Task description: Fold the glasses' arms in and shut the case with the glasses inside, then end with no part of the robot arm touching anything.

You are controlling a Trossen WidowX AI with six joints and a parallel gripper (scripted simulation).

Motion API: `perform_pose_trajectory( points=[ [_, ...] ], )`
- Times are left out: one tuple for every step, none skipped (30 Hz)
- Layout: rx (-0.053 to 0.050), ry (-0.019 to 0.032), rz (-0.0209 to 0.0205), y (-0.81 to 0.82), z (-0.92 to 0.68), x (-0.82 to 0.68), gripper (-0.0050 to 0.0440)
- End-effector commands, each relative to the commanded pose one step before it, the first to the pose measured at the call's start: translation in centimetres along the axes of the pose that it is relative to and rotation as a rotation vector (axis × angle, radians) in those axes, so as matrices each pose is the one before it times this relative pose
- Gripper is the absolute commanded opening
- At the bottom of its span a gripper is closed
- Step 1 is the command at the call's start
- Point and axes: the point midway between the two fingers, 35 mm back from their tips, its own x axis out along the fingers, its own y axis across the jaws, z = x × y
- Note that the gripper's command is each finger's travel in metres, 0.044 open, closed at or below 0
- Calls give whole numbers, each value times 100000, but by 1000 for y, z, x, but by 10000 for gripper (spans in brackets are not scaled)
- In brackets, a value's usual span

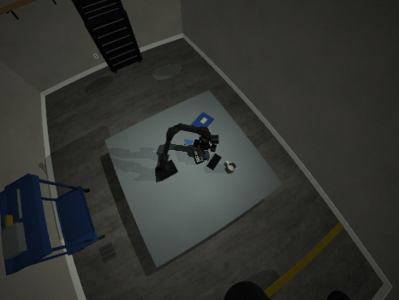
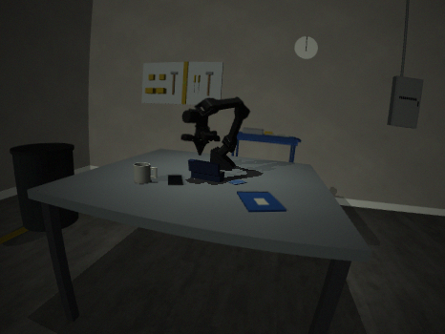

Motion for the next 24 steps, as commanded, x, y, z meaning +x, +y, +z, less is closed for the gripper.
perform_pose_trajectory(
  points=[
    [11134, 399, 1352, -225, 359, 477, 0],
    [3480, -1, 2, -50, 127, 12, 0],
    [3480, -1, 2, -45, 129, 13, 0],
    [3480, -1, 3, -40, 130, 13, 0],
    [3480, -1, 3, -35, 131, 14, 0],
    [3480, -1, 3, -29, 132, 14, 0],
    [3480, -1, 4, -24, 133, 15, 0],
    [3480, -1, 4, -19, 133, 15, 0],
    [3480, -1, 5, -14, 134, 16, 0],
    [3480, 0, 5, -9, 134, 17, 0],
    [3477, 0, 5, -3, 134, 17, 0],
    [3479, -6, 20, 3, 133, 16, 0],
    [3480, -6, 22, 9, 132, 17, 0],
    [3480, -6, 23, 14, 131, 17, 0],
    [3480, -5, 24, 19, 130, 18, 0],
    [0, 0, 0, 0, 0, 0, 0],
    [0, 0, 0, 0, 0, 0, 0],
    [3480, -4, 24, 24, 129, 18, 0],
    [3480, -3, 24, 29, 128, 19, 0],
    [3480, -2, 25, 34, 126, 19, 0],
    [3480, -1, 25, 39, 125, 20, 0],
    [3480, 0, 26, 43, 123, 20, 0],
    [3480, 1, 26, 48, 121, 21, 0],
    [3480, 2, 26, 52, 118, 21, 0]
  ],
)
